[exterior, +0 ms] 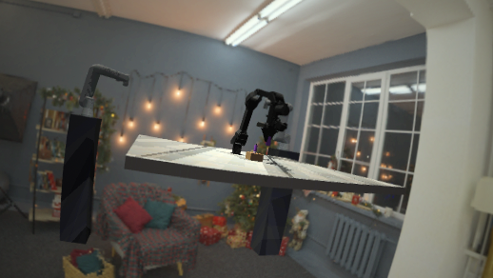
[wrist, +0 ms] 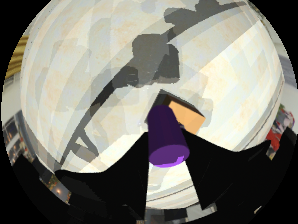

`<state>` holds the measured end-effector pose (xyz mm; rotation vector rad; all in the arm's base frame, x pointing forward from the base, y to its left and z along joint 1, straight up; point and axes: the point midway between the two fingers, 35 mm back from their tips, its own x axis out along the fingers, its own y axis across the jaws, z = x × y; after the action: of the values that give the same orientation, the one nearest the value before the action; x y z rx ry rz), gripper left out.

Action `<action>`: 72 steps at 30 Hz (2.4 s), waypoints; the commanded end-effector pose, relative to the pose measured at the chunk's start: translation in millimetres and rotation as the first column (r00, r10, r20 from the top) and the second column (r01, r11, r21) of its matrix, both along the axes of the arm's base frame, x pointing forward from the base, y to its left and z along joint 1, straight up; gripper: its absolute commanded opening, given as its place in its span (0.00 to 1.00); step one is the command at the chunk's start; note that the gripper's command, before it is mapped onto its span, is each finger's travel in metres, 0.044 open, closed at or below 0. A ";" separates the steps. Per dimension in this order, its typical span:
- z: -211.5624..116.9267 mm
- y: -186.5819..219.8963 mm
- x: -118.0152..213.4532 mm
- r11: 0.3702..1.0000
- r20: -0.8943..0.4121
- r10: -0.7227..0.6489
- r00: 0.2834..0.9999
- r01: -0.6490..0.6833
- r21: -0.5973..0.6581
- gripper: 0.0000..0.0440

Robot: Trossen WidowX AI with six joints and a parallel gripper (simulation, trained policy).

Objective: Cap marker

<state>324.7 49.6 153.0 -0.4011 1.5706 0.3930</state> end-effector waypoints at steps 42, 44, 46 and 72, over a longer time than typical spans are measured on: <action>-28.9 -57.0 -30.6 0.997 -0.118 -0.063 0.991 0.068 0.037 0.00; -34.6 -57.0 -31.2 0.997 -0.123 -0.056 0.991 0.061 0.040 0.00; -40.3 -57.0 -31.6 0.998 -0.126 -0.048 0.991 0.054 0.043 0.00; -68.8 -61.9 -35.9 0.999 -0.127 0.035 0.991 -0.031 0.035 0.14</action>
<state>298.1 -9.2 100.5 -0.3713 1.6278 0.4623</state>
